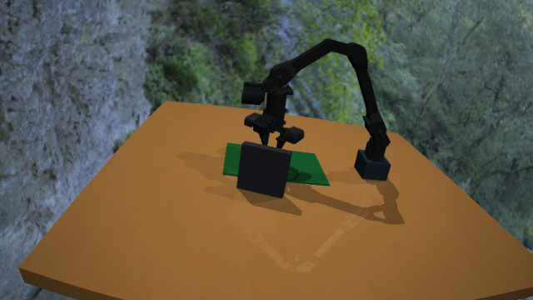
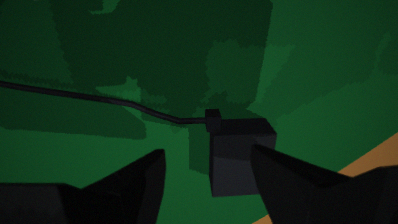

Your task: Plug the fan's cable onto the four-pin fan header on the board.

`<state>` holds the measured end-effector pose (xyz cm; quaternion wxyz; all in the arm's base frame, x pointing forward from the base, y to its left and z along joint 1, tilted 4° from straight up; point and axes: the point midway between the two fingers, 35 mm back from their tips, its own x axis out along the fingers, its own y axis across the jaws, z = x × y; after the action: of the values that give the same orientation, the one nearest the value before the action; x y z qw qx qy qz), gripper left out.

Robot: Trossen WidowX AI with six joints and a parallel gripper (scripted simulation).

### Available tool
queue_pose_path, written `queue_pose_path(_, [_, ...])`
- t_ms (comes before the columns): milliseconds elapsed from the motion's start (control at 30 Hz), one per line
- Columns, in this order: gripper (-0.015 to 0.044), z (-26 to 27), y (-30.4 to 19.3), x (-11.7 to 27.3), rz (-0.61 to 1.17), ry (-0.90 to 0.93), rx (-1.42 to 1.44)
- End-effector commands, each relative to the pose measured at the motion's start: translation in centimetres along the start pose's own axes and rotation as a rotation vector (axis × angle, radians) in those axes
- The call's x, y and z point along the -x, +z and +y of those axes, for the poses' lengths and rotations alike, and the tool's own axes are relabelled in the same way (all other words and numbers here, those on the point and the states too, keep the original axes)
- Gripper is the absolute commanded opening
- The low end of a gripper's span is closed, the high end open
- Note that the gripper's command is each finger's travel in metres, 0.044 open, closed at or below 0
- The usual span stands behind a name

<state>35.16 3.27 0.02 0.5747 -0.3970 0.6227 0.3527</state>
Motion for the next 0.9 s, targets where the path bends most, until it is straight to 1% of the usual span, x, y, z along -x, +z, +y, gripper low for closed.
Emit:
queue_pose_path(0, [0.0210, 0.4, 0.0, -1.0, 0.002, 0.023, -0.002])
queue_pose_path(733, [0.0210, 0.4, 0.0, -1.0, 0.002, 0.023, -0.002])
queue_pose_path(767, [0.0205, 0.0, 0.0, 0.1, -0.001, 0.000, 0.000])
queue_pose_path(867, [0.0205, -0.1, -0.2, 0.8, -0.017, 0.003, -0.001])
